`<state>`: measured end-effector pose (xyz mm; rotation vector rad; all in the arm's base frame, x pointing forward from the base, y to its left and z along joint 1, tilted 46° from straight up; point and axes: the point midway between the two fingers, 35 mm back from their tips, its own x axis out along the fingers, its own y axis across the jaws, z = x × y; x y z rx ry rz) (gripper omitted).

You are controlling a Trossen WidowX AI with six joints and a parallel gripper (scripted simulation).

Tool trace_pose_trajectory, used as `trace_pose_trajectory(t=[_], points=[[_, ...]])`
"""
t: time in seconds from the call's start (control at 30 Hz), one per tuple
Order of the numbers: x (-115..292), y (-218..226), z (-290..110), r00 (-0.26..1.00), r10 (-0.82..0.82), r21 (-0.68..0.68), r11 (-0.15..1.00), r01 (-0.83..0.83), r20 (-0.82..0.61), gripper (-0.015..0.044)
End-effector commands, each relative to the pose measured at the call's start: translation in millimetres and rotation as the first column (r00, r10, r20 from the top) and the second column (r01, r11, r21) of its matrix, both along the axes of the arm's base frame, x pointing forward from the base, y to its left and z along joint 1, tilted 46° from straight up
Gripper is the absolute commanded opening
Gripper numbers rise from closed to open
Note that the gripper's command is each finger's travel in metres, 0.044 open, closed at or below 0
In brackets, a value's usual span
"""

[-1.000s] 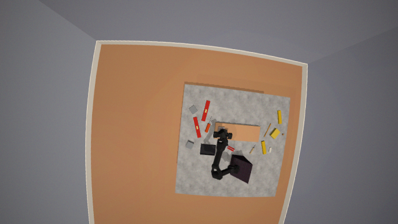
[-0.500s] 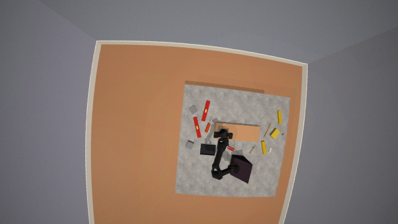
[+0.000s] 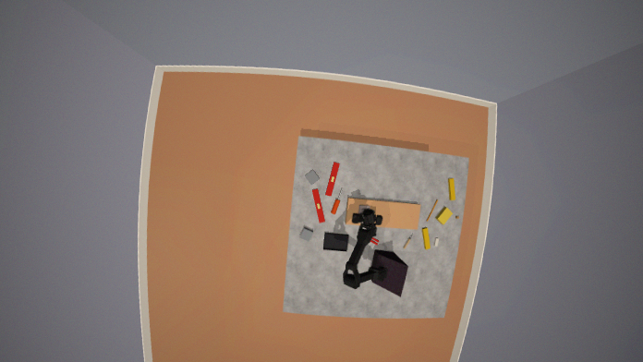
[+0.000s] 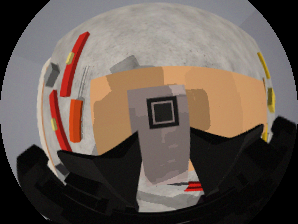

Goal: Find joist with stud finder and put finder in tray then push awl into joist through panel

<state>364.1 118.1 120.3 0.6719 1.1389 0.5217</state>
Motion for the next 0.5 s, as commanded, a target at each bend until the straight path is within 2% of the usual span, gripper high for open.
trace_pose_trajectory(t=[0.0, 0.47], points=[[0, -12, -13, 1.0, -0.002, -0.003, 1.0, 0.002, -0.004, 0.0], [1, -40, -42, 1.0, -0.002, -0.005, 1.0, 0.002, -0.004, 0.0]])
